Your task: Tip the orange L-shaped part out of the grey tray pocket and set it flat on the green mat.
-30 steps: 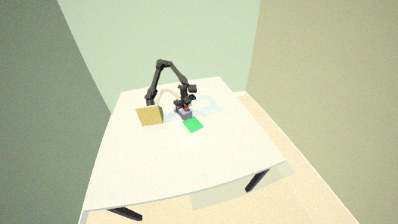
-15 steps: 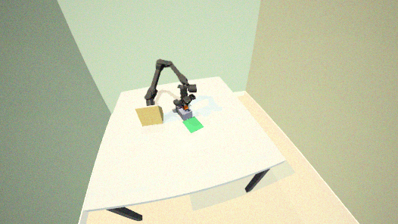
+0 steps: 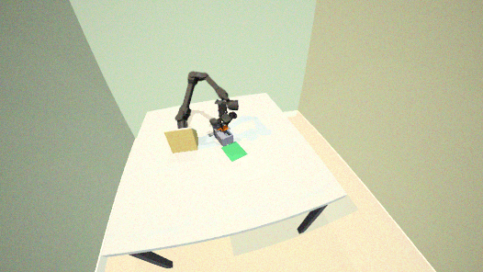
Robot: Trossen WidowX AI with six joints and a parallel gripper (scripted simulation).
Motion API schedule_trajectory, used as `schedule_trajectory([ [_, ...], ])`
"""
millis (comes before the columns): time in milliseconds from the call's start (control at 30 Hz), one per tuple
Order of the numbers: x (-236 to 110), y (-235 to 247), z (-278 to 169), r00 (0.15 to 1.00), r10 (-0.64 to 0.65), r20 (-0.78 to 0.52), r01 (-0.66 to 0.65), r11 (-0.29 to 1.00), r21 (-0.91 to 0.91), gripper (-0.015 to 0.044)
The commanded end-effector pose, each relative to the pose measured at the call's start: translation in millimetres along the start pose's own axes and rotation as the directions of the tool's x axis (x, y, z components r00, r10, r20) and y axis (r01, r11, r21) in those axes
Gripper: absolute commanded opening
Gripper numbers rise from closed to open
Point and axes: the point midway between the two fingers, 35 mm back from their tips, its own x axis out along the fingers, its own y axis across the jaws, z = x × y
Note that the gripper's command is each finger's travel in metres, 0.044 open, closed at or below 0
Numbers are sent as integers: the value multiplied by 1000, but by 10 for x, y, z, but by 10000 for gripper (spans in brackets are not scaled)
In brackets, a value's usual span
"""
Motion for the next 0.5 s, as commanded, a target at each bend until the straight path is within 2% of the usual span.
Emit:
schedule_trajectory([
  [0,-85,21,3,1000,6,6,-5,1000,-7,0],
  [467,-304,18,4,1000,5,6,-5,1000,-6,0],
])
